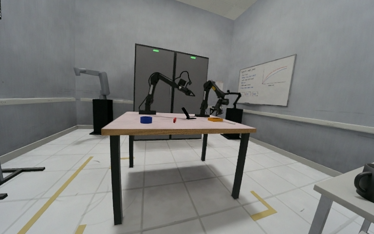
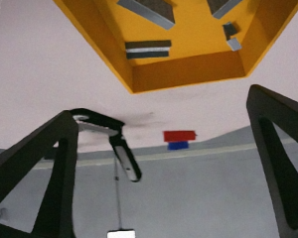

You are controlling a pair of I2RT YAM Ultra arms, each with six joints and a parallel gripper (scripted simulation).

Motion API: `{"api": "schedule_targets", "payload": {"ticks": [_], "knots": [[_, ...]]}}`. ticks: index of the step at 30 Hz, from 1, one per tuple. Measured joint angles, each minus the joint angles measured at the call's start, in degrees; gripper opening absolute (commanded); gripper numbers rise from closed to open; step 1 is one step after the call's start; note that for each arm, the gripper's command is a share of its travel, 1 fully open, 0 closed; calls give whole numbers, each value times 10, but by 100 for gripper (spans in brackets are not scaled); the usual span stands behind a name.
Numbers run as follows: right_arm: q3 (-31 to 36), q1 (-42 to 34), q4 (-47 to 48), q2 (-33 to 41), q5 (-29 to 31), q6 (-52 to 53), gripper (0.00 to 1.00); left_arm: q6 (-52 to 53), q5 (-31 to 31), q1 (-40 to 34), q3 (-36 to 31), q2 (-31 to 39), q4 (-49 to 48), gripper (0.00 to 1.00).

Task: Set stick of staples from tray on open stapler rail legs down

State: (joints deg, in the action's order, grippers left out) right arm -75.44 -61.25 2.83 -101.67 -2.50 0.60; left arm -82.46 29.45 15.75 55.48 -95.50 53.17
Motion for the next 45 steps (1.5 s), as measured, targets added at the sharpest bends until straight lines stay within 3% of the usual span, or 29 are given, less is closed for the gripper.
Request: {"api": "schedule_targets", "payload": {"ticks": [25, 45], "knots": [[0, 0, 0, 0, 0, 0, 100, 427, -140, -156, 250, -202, 259, 100], [0, 0, 0, 0, 0, 0, 100, 464, -153, -167, 271, -224, 287, 100]]}}
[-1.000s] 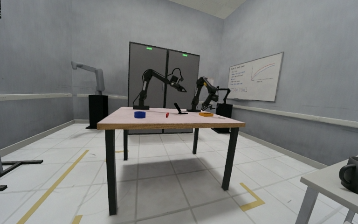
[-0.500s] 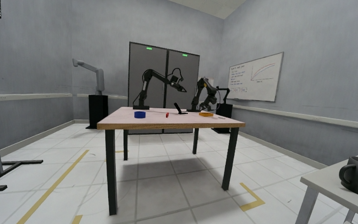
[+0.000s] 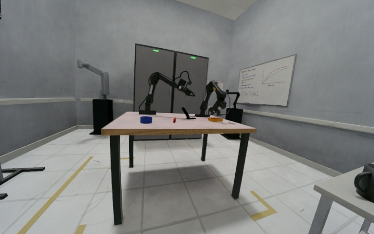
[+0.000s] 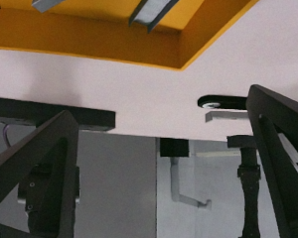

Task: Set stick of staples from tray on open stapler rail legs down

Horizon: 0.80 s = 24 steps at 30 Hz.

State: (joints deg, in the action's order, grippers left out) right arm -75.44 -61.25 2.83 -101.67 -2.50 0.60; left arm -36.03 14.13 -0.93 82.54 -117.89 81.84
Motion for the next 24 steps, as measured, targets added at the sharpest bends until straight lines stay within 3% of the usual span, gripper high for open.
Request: {"api": "schedule_targets", "payload": {"ticks": [7, 16, 24], "knots": [[0, 0, 0, 0, 0, 0, 100, 40, -23, -1, 8, -4, 20, 100], [0, 0, 0, 0, 0, 0, 100, 197, -106, -39, 95, -50, 50, 100], [0, 0, 0, 0, 0, 0, 100, 330, -175, -61, 129, -69, 53, 100]]}}
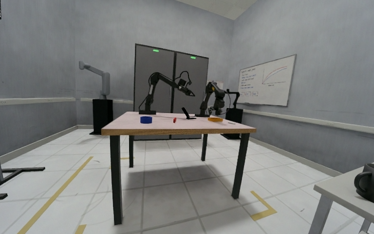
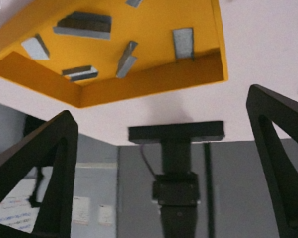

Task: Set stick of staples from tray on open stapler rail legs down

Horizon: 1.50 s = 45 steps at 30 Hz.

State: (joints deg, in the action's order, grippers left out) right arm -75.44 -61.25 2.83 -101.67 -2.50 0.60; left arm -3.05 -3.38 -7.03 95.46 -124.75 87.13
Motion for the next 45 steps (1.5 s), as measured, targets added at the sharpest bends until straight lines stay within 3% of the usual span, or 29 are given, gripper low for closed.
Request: {"api": "schedule_targets", "payload": {"ticks": [8, 26, 33, 45], "knots": [[0, 0, 0, 0, 0, 0, 100, 108, -50, -23, 10, -2, -13, 100], [0, 0, 0, 0, 0, 0, 100, 150, -68, -23, 10, -2, -23, 100], [0, 0, 0, 0, 0, 0, 100, 238, -130, -49, -3, 16, -68, 100], [0, 0, 0, 0, 0, 0, 100, 447, -268, -97, -122, 66, -136, 100]]}}
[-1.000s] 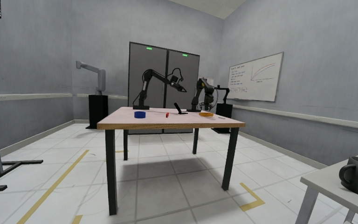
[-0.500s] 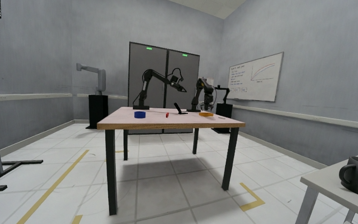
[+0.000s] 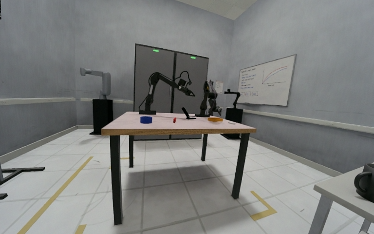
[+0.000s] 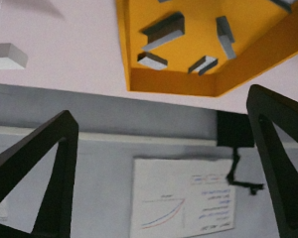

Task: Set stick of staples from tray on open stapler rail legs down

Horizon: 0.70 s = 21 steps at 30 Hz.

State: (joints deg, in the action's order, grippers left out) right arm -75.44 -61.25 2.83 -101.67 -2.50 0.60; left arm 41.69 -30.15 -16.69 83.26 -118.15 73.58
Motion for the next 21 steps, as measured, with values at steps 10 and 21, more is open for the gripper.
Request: {"api": "schedule_targets", "payload": {"ticks": [10, 21], "knots": [[0, 0, 0, 0, 0, 0, 100, 104, -57, -17, -76, 38, -47, 100], [0, 0, 0, 0, 0, 0, 100, 120, -60, -17, -82, 43, -61, 100]]}}
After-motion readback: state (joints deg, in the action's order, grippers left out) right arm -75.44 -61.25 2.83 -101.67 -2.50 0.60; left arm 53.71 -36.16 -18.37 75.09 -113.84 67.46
